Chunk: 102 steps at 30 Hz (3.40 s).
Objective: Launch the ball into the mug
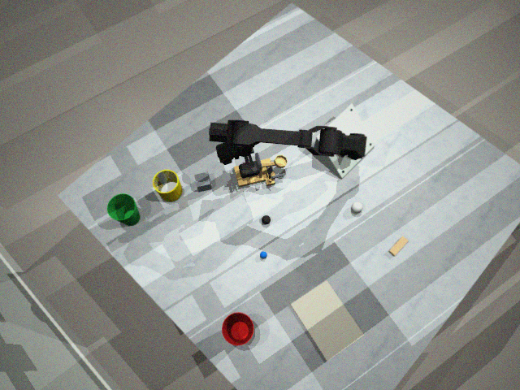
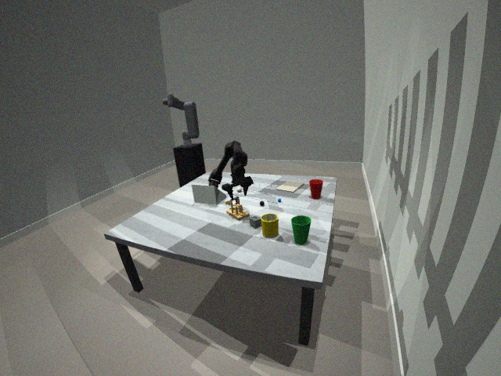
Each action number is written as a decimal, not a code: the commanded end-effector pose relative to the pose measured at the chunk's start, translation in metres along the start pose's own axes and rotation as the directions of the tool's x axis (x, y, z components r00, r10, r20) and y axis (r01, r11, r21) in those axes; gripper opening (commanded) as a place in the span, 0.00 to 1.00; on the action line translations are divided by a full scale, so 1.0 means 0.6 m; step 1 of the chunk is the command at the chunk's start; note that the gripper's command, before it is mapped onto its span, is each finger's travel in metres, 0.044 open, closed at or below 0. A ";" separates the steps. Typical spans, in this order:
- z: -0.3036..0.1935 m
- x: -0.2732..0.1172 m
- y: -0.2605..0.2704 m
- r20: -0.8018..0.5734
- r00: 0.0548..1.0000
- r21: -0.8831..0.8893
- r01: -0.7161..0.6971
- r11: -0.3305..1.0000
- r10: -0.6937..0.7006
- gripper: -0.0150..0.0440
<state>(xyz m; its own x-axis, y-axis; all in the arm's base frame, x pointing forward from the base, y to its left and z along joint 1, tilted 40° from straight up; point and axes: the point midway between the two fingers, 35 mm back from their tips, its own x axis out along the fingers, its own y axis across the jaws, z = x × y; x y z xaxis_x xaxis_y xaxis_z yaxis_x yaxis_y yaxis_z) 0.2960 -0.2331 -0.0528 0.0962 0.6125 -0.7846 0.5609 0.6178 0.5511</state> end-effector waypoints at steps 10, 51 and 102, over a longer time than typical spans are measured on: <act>-0.009 0.001 -0.002 -0.020 1.000 -0.001 -0.004 1.000 0.004 1.00; -0.013 0.151 0.002 -0.020 1.000 -0.002 -0.008 1.000 0.008 1.00; -0.009 0.114 0.002 -0.019 1.000 -0.003 -0.005 1.000 0.005 0.25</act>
<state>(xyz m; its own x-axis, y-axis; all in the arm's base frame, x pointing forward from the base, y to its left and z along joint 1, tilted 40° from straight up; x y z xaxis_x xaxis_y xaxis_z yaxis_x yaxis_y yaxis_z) 0.2996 -0.1909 -0.1009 0.0772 0.6221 -0.7791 0.5496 0.6254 0.5539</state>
